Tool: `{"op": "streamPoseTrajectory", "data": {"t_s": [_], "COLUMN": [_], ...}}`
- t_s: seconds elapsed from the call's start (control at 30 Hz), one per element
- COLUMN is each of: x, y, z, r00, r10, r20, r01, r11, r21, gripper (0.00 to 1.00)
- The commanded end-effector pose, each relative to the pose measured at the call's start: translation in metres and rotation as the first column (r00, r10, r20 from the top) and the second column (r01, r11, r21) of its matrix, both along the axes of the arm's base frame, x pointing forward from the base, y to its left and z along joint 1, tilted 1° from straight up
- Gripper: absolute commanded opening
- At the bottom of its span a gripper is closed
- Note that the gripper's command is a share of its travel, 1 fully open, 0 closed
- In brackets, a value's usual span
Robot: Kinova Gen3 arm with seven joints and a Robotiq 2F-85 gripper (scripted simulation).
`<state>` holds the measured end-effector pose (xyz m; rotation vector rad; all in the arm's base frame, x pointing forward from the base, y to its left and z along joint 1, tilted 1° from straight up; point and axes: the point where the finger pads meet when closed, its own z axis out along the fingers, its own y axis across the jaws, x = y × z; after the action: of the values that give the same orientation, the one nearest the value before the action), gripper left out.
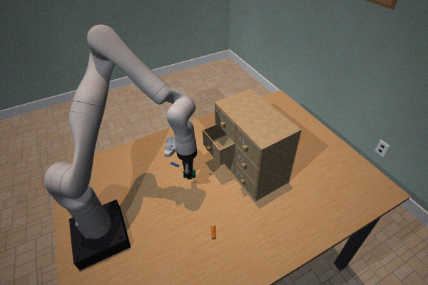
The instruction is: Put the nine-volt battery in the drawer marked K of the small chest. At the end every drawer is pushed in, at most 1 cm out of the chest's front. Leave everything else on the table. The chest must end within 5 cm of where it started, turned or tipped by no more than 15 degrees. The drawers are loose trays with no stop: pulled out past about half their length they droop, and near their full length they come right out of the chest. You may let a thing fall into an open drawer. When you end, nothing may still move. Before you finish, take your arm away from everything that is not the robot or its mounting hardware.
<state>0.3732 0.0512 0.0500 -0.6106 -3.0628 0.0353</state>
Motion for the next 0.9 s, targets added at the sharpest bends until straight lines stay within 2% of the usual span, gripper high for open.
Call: {"op": "streamPoseTrajectory", "data": {"t_s": [0.0, 0.37, 0.87], "x": [0.0014, 0.0033, 0.005], "y": [0.0016, 0.0058, 0.0096], "z": [0.0011, 0.001, 0.0009], "r00": [0.999, 0.979, 0.936], "r10": [0.035, 0.203, 0.351], "r20": [0.003, 0.001, -0.001], "r01": [-0.035, -0.203, -0.351], "r11": [0.999, 0.979, 0.936], "r21": [0.005, 0.008, 0.012], "gripper": [0.23, 0.23, 0.23]}}
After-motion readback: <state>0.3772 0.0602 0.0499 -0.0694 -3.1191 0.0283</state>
